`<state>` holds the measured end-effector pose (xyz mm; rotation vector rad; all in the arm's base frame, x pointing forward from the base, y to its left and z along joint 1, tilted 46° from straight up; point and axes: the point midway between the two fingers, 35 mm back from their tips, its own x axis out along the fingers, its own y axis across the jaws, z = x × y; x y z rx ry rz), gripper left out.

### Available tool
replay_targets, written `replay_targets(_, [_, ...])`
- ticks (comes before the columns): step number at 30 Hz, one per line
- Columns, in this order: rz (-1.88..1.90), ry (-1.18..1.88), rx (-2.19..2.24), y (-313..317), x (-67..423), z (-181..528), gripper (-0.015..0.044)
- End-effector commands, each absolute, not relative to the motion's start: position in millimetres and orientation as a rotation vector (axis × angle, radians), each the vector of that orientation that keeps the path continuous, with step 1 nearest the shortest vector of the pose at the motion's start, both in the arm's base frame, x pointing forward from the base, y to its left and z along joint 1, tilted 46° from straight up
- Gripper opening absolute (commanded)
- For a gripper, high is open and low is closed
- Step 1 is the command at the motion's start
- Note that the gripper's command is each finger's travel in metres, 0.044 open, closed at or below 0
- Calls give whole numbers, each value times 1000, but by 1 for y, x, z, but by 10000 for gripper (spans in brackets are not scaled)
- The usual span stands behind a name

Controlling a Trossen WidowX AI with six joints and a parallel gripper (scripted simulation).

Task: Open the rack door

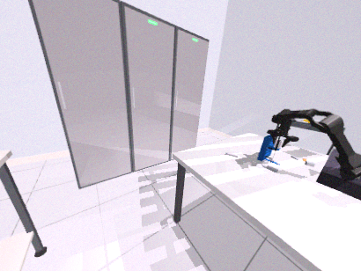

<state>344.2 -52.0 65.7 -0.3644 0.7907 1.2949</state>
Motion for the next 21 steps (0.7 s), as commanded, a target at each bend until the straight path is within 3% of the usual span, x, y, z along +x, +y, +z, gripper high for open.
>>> replay_targets(1, [1193,922,-188,-51,346,63,299])
replay_targets(21, [622,1403,606,-51,346,63,299])
